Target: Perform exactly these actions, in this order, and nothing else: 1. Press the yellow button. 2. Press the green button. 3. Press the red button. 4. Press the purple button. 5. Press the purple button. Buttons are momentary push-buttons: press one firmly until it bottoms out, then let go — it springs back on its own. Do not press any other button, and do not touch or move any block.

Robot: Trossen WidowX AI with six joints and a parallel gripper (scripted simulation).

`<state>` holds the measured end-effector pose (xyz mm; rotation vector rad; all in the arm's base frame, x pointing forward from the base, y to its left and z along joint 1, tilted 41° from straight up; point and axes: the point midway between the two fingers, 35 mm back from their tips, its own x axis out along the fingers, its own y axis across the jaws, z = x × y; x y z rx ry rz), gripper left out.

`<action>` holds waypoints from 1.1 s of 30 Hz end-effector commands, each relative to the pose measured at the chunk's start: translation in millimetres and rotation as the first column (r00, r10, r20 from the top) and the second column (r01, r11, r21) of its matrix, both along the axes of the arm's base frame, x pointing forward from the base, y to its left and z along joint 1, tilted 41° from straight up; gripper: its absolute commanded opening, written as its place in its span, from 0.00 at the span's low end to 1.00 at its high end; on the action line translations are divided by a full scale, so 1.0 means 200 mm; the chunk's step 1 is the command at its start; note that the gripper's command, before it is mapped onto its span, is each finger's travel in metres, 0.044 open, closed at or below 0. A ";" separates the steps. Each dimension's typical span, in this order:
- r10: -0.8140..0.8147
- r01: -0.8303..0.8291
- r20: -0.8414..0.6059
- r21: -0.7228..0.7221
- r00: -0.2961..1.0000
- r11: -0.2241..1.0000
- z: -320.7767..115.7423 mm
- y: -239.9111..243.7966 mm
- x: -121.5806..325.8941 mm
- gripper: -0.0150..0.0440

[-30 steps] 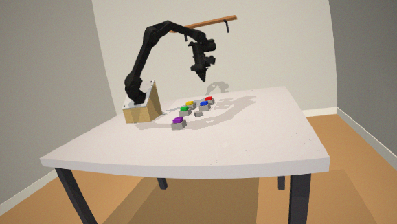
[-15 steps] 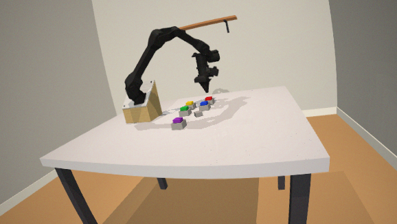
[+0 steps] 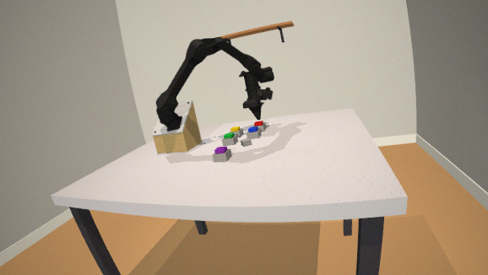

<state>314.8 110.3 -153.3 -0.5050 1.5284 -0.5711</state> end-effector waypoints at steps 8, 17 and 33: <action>0.001 -0.001 -0.011 -0.011 1.000 1.000 -0.07 -0.07 -0.02 0.29; 0.001 -0.001 -0.011 -0.011 1.000 1.000 -0.07 -0.07 -0.02 0.29; 0.001 -0.001 -0.011 -0.009 1.000 1.000 0.07 0.04 -0.01 0.29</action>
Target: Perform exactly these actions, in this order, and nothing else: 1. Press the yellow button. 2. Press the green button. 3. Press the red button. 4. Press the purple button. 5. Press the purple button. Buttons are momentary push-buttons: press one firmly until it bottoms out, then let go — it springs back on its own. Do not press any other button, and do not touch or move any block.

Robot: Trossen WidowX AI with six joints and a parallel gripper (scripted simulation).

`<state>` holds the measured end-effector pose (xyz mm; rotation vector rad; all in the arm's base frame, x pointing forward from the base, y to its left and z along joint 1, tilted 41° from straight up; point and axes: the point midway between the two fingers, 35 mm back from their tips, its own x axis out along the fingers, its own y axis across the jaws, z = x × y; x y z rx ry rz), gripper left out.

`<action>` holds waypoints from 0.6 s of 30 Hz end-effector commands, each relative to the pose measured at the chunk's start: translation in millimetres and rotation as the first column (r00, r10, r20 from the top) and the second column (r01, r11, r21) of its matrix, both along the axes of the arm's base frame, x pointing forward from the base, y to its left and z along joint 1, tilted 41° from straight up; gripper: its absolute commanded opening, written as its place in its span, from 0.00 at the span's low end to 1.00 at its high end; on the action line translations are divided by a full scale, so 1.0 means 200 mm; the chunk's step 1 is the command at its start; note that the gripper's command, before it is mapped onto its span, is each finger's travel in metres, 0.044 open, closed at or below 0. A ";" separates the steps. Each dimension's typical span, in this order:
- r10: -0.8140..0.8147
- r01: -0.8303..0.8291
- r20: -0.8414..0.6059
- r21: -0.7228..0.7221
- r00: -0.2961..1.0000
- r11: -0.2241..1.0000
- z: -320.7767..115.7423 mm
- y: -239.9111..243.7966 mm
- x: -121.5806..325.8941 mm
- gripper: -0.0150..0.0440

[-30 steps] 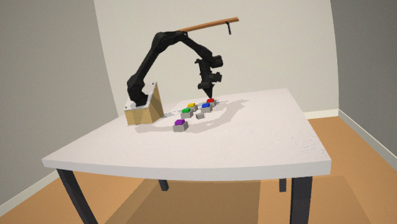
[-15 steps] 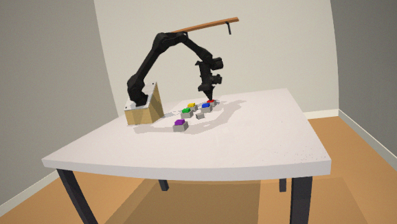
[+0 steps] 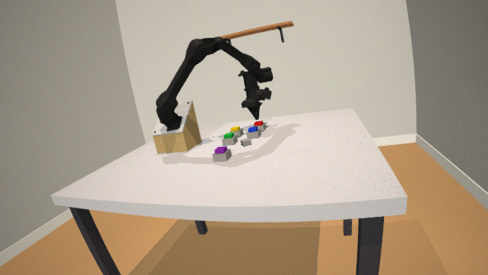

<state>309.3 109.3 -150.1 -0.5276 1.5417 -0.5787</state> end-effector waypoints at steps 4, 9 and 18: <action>-0.003 0.003 0.008 0.009 1.000 1.000 0.10 0.10 0.02 0.29; -0.003 0.003 0.008 0.010 1.000 1.000 0.29 0.25 0.03 0.29; 0.004 -0.004 0.005 0.037 1.000 0.999 0.58 -0.01 0.13 0.29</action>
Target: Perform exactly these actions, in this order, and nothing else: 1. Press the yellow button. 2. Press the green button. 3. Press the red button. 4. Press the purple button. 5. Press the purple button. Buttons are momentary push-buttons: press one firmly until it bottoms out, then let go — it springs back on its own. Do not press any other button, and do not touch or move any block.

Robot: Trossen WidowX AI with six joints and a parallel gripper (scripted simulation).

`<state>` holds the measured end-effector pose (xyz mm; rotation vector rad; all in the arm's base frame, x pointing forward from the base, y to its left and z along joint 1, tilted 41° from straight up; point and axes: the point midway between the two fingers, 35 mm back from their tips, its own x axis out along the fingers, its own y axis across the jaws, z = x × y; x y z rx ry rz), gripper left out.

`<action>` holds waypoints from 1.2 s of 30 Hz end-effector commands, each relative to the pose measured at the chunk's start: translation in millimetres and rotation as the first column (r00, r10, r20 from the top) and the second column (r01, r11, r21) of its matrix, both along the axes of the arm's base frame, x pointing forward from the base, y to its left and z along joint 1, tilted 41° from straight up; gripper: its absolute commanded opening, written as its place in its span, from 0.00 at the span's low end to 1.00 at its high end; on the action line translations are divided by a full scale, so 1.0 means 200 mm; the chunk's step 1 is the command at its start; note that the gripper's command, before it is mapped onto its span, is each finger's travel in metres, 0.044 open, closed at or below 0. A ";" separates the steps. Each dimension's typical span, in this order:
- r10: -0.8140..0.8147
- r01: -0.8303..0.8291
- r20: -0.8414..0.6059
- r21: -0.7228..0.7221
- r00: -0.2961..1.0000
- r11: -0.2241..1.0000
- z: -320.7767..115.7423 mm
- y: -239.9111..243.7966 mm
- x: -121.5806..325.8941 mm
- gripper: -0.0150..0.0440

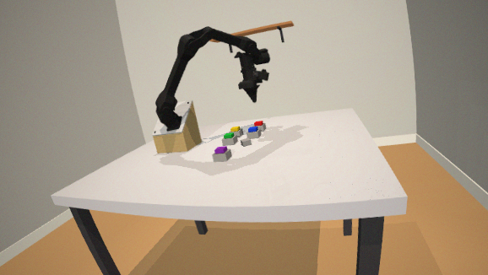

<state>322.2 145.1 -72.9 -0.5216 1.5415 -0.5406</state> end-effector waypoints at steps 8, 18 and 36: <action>-0.010 0.010 0.009 0.017 1.000 1.000 0.59 -0.65 0.05 0.29; -0.022 0.022 0.005 -0.031 1.000 0.999 0.98 -1.19 -0.28 0.29; -0.023 0.023 0.004 -0.037 1.000 0.999 0.76 -1.42 -0.32 0.29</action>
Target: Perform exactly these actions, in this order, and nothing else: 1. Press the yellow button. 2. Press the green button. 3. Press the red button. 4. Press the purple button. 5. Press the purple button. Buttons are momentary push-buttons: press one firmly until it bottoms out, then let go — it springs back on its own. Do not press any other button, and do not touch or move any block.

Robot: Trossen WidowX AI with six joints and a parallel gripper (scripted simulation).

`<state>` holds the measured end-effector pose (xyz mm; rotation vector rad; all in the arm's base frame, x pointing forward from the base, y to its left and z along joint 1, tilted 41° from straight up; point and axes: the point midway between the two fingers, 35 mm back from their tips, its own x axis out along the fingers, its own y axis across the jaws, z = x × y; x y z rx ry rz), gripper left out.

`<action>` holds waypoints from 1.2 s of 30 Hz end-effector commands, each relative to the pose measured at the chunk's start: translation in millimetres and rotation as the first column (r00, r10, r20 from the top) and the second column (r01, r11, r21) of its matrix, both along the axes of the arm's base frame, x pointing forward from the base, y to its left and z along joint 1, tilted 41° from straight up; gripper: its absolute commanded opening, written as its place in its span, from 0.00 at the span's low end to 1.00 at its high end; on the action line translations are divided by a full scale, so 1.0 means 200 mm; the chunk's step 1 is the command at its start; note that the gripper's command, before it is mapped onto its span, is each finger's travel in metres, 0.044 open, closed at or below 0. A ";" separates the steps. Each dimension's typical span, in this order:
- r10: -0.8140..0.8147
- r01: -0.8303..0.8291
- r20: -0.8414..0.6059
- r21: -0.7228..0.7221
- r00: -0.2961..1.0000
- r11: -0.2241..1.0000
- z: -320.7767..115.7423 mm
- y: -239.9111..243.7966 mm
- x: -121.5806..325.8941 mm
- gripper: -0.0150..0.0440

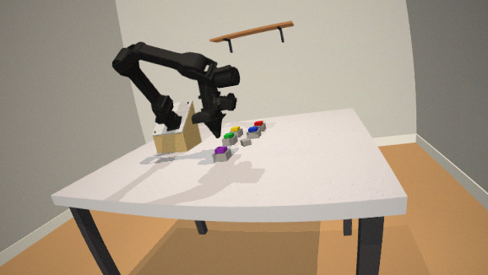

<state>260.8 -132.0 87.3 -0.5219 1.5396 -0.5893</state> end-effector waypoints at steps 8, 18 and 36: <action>0.006 -0.006 -0.002 -0.005 1.000 1.000 -0.07 -0.06 -0.01 0.29; 0.006 -0.006 -0.002 -0.006 1.000 1.000 -0.13 -0.12 -0.01 0.29; 0.006 -0.006 -0.002 -0.007 1.000 1.000 -0.16 -0.14 -0.02 0.29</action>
